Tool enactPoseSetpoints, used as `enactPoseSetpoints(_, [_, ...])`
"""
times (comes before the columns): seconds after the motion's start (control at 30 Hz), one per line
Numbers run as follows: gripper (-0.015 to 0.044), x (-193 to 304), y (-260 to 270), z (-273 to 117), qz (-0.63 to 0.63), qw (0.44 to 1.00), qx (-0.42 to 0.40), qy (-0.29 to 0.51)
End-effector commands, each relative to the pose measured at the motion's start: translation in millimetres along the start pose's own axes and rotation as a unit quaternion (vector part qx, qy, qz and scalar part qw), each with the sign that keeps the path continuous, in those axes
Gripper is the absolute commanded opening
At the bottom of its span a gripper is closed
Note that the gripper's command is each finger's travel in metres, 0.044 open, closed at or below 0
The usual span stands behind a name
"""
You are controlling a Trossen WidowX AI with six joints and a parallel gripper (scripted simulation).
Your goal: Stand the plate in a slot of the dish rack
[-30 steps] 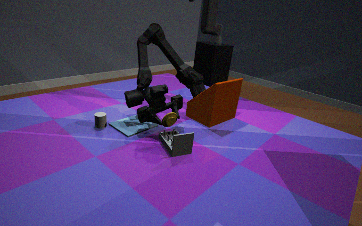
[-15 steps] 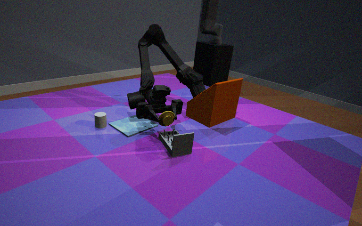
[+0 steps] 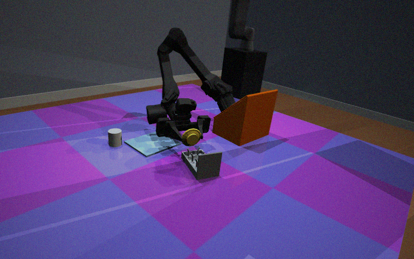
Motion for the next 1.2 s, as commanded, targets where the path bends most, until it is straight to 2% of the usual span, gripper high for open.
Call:
enactPoseSetpoints(0.0, [0.0,0.5,2.5,10.0,0.001,1.0,-0.003,0.0])
enactPoseSetpoints(0.83, [0.0,-1.7,8.4,32.2,-0.01,1.0,0.005,-0.003])
enactPoseSetpoints(1.0, [0.0,19.0,8.4,34.5,-0.015,1.0,0.009,-0.004])
enactPoseSetpoints(1.17, [0.0,13.2,7.7,32.5,-0.014,1.0,0.01,0.0])
Point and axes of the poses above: the point midway between the two fingers, 35 mm back from their tips, its own z axis out along the fingers, its own y axis across the jaws, x = y × z, the point moved 10 cm from there along -z, back along the fingers, and after that the axes turned 3 degrees about z, right-handed, at the moved point
